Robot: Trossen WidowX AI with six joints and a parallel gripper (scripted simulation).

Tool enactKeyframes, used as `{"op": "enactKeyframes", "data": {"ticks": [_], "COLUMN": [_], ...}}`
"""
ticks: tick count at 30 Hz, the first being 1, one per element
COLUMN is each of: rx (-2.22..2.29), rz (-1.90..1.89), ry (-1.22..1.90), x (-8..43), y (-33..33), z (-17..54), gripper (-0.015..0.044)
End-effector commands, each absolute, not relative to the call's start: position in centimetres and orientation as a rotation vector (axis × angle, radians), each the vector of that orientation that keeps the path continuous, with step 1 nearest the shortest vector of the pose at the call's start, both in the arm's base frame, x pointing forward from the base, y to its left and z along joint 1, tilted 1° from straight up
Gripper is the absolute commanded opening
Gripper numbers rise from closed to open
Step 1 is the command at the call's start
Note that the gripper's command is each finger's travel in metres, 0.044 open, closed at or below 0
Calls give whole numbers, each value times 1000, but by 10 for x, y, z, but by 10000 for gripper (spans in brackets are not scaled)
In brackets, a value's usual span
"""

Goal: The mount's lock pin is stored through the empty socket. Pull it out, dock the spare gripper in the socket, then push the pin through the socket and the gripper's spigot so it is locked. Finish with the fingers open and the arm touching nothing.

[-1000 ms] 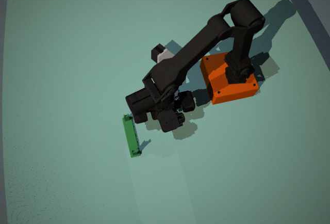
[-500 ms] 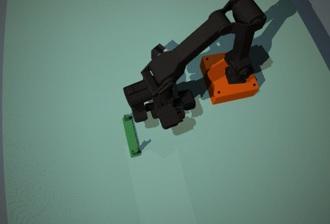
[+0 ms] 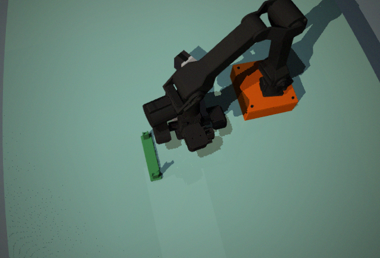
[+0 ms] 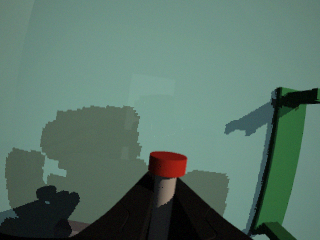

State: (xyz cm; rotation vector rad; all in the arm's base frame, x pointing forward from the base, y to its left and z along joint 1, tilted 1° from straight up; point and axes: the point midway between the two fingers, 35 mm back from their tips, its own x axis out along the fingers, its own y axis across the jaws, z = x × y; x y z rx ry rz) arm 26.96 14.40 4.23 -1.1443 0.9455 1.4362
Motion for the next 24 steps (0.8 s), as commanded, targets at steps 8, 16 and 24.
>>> {"op": "enactKeyframes", "data": {"ticks": [8, 16, 24], "rx": [-1139, -1136, -1134], "rz": [1439, 1442, 1446], "ry": [946, 953, 960], "x": [270, 269, 269], "y": [152, 158, 163], "z": [46, 46, 46], "gripper": [0, 0, 0]}}
